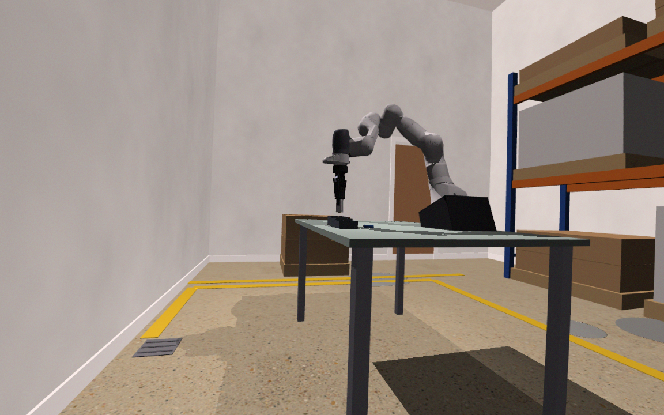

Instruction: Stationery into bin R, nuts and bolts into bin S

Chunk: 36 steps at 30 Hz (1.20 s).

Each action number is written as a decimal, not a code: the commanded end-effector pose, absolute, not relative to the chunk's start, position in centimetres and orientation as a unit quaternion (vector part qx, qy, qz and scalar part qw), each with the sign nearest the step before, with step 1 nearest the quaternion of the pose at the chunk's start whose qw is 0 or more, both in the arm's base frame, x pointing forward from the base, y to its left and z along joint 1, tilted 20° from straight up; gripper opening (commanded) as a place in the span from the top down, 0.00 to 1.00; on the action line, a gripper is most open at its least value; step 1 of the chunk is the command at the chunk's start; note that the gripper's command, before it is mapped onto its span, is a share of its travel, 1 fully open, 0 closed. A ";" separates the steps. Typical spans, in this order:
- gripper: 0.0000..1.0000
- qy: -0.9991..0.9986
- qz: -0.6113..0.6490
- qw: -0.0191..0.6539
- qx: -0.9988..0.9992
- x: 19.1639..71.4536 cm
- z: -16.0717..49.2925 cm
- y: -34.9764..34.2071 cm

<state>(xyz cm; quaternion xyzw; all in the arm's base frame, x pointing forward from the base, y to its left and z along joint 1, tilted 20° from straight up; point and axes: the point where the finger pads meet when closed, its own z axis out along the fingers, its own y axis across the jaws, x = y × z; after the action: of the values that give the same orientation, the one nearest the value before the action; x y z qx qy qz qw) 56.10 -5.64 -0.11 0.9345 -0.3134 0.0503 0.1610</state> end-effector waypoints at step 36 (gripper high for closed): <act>0.93 -0.609 0.100 0.137 0.775 56.6 0.0 -5.5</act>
<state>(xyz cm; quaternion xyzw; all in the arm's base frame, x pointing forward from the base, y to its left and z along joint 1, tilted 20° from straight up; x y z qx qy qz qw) 56.49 -5.69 -0.07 0.8156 -0.5539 0.0844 0.1447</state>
